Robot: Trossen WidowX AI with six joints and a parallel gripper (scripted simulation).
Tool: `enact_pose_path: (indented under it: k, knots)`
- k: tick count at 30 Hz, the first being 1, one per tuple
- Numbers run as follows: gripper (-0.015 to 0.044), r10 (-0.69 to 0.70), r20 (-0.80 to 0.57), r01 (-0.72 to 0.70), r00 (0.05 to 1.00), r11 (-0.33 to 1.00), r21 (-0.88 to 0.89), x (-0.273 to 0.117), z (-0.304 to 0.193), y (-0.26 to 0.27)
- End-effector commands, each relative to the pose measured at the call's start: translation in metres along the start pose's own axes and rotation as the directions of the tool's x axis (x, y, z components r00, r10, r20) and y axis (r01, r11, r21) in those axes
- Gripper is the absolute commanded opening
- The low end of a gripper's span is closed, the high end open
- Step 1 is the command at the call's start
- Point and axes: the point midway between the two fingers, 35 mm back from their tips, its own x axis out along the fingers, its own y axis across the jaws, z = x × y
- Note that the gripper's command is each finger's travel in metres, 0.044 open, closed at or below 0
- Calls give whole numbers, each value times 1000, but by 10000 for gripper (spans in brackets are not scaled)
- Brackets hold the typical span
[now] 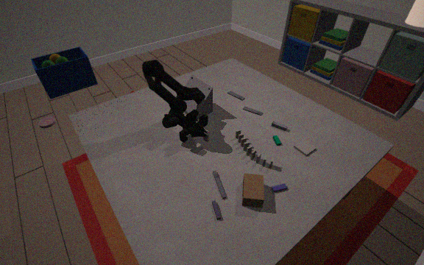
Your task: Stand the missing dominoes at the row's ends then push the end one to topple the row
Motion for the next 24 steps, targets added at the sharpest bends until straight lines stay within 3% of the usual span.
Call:
enact_pose_path:
  k: [1, 24]
  knots:
    - [24, 2, 3, -2, 1000, 1000, 0, 0, -5, 2]
    - [24, -5, 6, 5, 1000, 1000, 5, -3, -29, 13]
